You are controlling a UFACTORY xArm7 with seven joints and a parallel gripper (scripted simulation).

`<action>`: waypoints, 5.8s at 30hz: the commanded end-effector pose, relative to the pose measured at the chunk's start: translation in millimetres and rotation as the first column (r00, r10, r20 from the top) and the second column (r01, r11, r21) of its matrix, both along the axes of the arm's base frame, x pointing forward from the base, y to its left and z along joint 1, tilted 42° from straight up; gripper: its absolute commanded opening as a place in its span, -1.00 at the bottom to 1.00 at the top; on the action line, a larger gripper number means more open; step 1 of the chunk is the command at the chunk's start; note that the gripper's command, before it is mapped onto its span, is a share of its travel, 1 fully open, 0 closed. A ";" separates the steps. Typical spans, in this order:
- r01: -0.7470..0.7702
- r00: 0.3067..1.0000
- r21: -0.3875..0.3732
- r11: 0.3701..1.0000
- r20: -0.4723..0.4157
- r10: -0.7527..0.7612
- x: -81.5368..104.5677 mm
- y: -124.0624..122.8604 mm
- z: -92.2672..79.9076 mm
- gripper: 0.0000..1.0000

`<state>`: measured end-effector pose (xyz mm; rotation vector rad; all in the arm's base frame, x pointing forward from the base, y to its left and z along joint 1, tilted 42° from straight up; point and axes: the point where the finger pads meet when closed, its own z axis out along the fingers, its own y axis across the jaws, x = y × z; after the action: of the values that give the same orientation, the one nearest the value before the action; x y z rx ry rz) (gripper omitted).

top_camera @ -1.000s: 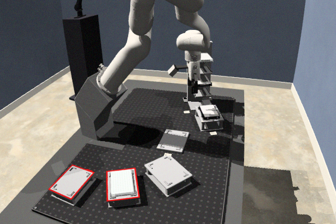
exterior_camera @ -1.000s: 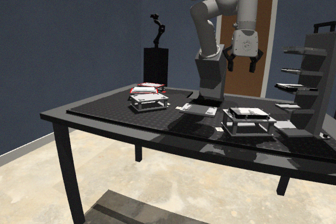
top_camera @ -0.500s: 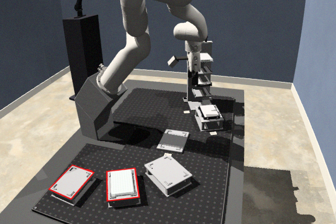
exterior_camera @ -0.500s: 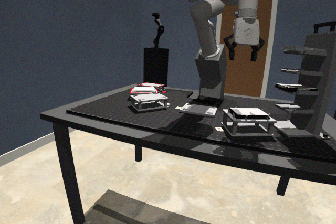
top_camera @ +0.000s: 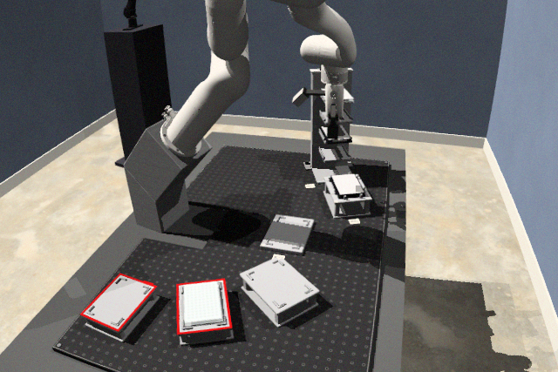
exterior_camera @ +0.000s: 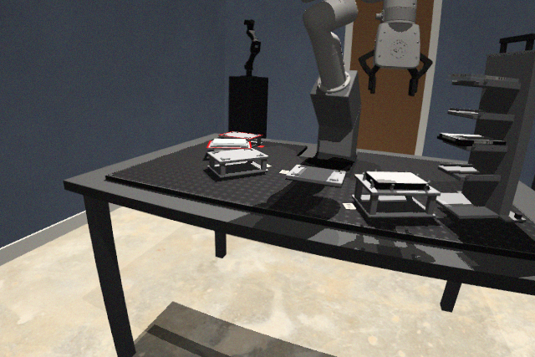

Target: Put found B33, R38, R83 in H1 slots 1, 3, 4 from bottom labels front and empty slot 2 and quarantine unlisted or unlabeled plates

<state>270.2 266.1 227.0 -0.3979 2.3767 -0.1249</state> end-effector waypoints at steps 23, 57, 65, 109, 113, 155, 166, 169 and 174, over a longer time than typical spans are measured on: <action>0.527 0.839 0.470 0.708 -0.152 -0.523 36.8 32.4 33.7 1.00; 0.726 0.585 0.643 0.245 -0.389 -0.712 41.3 32.5 28.8 1.00; 0.726 0.585 0.643 0.245 -0.389 -0.712 50.3 32.7 18.8 1.00; 0.726 0.585 0.643 0.245 -0.389 -0.712 93.0 33.5 -28.1 1.00; 0.726 0.585 0.643 0.245 -0.389 -0.712 97.5 33.6 -33.1 1.00; 0.726 0.585 0.642 0.246 -0.389 -0.712 126.8 34.2 -65.2 1.00; 0.726 0.585 0.642 0.246 -0.389 -0.712 139.1 34.4 -78.8 1.00; 0.726 0.585 0.642 0.246 -0.389 -0.712 140.2 34.5 -80.0 1.00; 0.726 0.585 0.642 0.246 -0.389 -0.712 145.8 34.6 -86.2 1.00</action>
<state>412.3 299.4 144.3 1.1726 2.1604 0.4703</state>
